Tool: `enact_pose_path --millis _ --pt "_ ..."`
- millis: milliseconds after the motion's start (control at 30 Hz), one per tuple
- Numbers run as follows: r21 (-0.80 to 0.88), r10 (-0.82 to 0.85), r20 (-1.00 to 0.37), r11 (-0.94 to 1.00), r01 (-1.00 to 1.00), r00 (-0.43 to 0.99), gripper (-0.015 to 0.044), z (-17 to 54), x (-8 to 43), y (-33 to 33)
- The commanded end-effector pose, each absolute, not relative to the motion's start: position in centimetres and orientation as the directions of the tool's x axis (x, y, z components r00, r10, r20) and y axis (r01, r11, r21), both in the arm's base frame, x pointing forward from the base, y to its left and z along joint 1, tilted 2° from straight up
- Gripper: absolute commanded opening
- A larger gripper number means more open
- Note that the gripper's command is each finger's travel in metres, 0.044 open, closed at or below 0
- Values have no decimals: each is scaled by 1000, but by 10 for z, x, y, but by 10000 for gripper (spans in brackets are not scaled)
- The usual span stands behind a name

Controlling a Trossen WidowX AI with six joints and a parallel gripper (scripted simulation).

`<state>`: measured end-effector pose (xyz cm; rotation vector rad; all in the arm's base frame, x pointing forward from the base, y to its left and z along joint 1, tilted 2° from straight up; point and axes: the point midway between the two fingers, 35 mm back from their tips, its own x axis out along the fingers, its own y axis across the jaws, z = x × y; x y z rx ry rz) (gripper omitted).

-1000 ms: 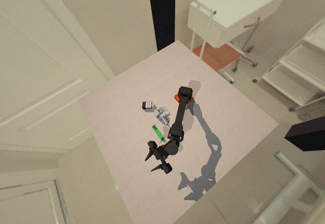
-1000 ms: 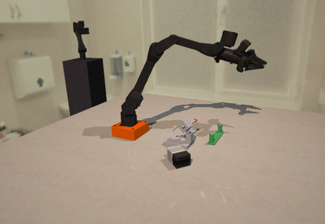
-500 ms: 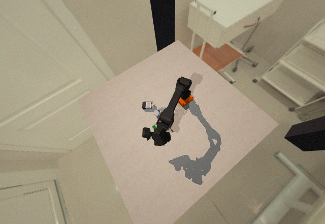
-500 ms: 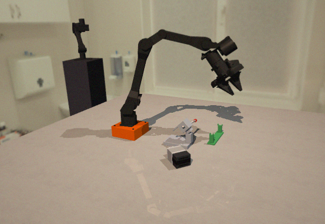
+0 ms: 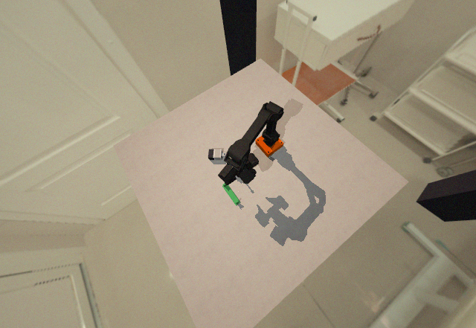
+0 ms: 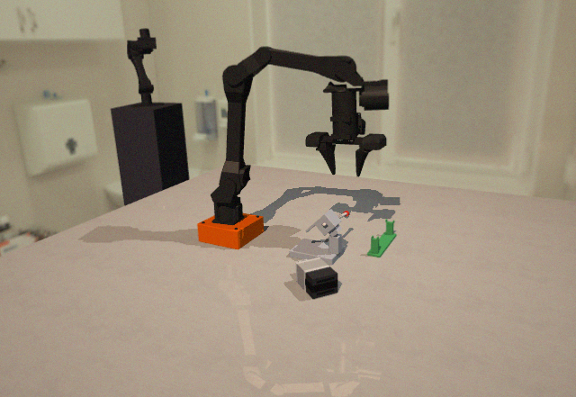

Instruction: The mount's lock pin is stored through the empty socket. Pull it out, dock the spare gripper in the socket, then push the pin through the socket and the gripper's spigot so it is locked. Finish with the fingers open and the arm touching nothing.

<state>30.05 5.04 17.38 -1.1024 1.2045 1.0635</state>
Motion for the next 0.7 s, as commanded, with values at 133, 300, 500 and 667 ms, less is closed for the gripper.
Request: enact_pose_path --millis 133,300,500,667 --pt "-33 40 -998 128 -991 38 300 161 295 50" --pt "-33 40 -998 127 -991 38 300 112 299 51" --pt "-33 40 -998 127 -991 38 300 101 299 51" --pt "-33 40 -998 127 -991 38 300 94 300 51"
